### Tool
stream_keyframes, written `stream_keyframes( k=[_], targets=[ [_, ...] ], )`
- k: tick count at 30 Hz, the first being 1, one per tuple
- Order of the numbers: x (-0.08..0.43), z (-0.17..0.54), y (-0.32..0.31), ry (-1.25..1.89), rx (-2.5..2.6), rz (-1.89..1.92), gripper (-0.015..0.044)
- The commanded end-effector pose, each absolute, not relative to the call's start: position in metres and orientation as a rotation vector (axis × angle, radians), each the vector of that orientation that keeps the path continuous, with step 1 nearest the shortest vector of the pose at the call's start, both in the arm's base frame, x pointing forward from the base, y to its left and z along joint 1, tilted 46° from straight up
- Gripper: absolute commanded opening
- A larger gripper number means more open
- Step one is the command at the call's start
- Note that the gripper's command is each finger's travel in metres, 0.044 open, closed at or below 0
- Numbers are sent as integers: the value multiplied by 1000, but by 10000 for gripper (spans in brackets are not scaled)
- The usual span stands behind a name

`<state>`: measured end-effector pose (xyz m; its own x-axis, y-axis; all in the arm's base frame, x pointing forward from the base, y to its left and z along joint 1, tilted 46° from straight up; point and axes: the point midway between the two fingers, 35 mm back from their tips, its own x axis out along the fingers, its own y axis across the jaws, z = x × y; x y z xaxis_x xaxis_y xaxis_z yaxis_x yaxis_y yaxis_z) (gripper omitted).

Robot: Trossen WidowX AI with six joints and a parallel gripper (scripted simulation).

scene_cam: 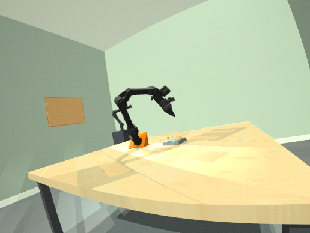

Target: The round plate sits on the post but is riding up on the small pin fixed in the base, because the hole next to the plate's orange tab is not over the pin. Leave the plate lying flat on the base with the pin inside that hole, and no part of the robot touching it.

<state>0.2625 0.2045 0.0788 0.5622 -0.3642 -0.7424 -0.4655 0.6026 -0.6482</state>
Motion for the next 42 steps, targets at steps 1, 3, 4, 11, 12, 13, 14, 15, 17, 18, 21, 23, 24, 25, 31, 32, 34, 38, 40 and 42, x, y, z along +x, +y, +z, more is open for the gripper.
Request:
stream_keyframes(
  k=[1, 3, 4, 11, 12, 13, 14, 15, 17, 18, 21, 23, 24, 25, 31, 32, 34, 38, 40, 42],
  targets=[
    [271, 83, 129, 1240, -797, -274, 0],
    [269, 88, 102, 1307, -739, -407, 0],
    [269, 88, 100, 1312, -735, -418, 0],
    [266, 94, 76, 1366, -683, -543, 0],
    [264, 94, 77, 1366, -683, -543, 0],
    [262, 93, 77, 1366, -683, -543, 0],
    [262, 93, 77, 1366, -683, -543, 0],
    [262, 93, 77, 1366, -683, -543, 0],
    [263, 91, 75, 1366, -682, -543, 0],
    [263, 89, 73, 1366, -682, -543, 0],
    [265, 79, 64, 1366, -682, -542, 0],
    [266, 73, 57, 1366, -682, -542, 0],
    [266, 70, 54, 1366, -682, -543, 0],
    [266, 67, 51, 1366, -683, -543, 0],
    [267, 59, 43, 1365, -683, -544, 0],
    [267, 59, 43, 1365, -683, -544, 0],
    [266, 59, 43, 1365, -683, -544, 0],
    [260, 57, 44, 1366, -683, -544, 0],
    [257, 55, 45, 1366, -683, -544, 0],
    [254, 53, 46, 1366, -683, -544, 0]
  ],
)
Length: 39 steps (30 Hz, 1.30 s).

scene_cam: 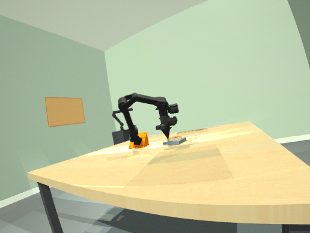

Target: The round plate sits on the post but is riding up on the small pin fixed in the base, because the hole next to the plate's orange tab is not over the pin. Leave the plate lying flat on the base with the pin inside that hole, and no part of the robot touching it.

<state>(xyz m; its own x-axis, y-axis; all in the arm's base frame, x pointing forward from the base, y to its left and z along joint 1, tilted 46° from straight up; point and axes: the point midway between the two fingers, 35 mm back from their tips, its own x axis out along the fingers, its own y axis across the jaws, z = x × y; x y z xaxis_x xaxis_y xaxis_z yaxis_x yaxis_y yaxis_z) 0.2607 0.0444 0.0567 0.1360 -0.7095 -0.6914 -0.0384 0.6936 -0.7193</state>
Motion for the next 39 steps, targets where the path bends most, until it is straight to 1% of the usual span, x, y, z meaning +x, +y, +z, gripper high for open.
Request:
stream_keyframes(
  k=[1, 39],
  targets=[
    [253, 52, 46, 1366, -683, -544, 0],
    [234, 33, 64, 1367, -683, -543, 0]
  ],
)
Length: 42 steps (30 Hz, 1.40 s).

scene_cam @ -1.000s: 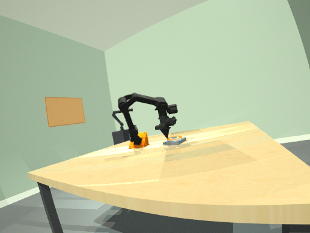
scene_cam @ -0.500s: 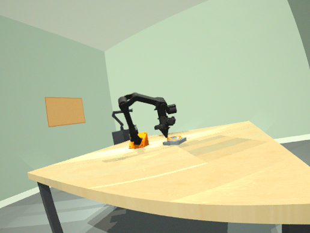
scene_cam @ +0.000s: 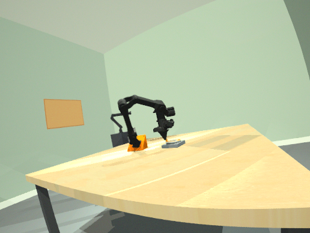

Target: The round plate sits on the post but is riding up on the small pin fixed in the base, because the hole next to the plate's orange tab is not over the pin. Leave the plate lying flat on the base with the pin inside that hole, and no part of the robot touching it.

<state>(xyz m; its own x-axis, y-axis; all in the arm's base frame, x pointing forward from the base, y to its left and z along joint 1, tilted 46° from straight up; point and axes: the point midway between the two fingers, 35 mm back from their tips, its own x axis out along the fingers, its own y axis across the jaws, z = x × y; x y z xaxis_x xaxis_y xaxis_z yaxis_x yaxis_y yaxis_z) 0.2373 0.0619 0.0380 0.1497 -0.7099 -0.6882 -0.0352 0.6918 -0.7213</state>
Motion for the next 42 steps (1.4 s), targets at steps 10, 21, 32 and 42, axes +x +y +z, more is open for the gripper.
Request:
stream_keyframes(
  k=[10, 21, 32, 42],
  targets=[
    [234, 29, 68, 1367, -682, -543, 0],
    [233, 28, 74, 1367, -682, -542, 0],
    [226, 59, 103, 1368, -682, -541, 0],
    [227, 53, 97, 1367, -693, -540, 0]
  ],
)
